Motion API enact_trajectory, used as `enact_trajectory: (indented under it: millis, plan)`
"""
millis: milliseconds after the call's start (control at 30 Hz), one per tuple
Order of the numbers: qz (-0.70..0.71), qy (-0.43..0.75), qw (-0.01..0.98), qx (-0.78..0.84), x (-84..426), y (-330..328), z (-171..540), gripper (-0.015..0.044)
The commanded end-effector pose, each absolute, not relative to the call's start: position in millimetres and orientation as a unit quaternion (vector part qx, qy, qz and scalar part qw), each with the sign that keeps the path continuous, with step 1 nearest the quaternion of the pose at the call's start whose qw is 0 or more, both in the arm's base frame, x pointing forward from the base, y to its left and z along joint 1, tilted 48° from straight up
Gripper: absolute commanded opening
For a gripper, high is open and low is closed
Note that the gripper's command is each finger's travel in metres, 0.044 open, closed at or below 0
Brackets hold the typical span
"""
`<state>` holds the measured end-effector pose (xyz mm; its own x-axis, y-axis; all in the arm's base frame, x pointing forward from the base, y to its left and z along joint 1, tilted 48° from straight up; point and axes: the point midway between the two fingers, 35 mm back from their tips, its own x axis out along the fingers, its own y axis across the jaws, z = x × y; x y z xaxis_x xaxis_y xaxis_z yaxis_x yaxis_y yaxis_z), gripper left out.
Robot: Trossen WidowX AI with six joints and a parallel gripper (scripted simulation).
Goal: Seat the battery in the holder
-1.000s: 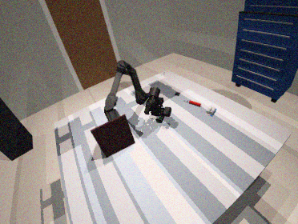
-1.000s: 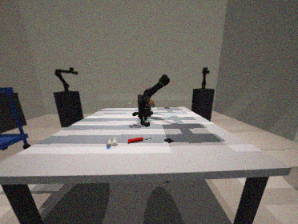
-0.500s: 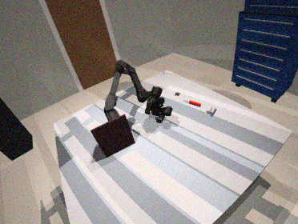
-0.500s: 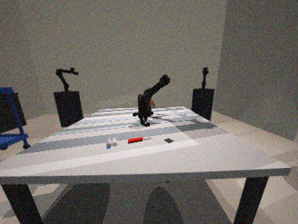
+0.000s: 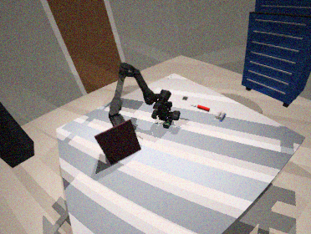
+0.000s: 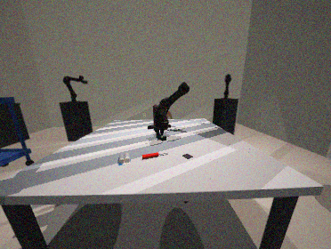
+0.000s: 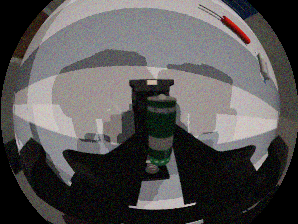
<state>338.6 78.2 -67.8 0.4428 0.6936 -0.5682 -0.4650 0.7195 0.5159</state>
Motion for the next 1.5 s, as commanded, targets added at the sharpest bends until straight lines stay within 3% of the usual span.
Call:
enact_trajectory:
  millis: [0, 1467]
  plan:
    - [0.336, 0.414, 0.836, 0.130, 339.7, 75.4, -74.8, 0.0082]
    - [0.355, 0.506, 0.782, 0.086, 338.7, 82.2, -68.8, 0.0082]
